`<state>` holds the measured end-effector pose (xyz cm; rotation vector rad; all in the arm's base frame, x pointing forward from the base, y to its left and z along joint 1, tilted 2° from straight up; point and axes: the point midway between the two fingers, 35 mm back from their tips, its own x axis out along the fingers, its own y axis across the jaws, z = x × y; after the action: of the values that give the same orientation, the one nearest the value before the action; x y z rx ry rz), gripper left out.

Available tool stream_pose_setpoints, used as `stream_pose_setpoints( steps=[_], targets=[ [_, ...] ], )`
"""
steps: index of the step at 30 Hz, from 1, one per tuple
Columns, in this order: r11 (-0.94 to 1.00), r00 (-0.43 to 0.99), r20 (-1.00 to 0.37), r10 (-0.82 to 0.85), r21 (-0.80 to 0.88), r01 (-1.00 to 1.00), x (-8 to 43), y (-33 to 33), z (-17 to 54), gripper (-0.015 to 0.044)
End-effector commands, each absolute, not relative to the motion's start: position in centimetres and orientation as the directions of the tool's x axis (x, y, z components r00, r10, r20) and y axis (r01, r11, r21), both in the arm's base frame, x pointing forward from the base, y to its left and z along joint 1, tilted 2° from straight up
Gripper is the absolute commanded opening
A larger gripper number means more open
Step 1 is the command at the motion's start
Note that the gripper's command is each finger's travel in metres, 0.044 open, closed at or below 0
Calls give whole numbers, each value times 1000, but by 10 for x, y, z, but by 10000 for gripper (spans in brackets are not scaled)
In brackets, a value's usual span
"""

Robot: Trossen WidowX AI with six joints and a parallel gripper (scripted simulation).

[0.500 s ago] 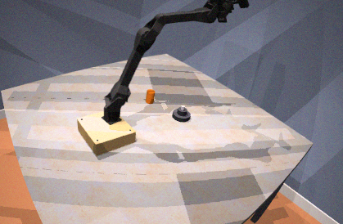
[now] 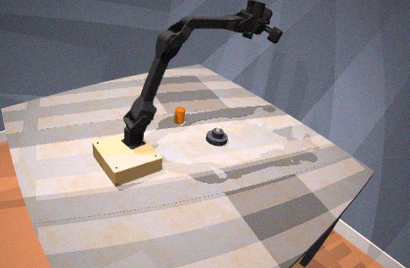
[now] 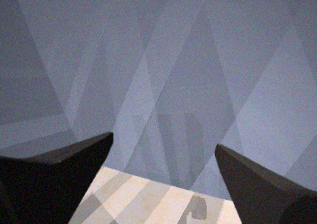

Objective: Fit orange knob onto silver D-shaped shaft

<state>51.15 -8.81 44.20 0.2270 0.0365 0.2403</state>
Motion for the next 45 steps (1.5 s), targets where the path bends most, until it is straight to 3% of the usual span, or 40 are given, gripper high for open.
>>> stream_pose_setpoints(
  steps=[1,6,10,19,24,45],
  targets=[
    [875,945,-212,247,468,-124,512,-50,383,440],
    [775,845,-468,259,622,107,495,-5,307,440],
    [707,710,-657,254,626,327,465,27,249,440],
    [603,282,-951,129,301,738,357,72,149,440],
    [550,65,-998,2,55,833,297,75,121,440],
    [548,58,-998,-4,46,835,303,69,71,440]
  ],
)
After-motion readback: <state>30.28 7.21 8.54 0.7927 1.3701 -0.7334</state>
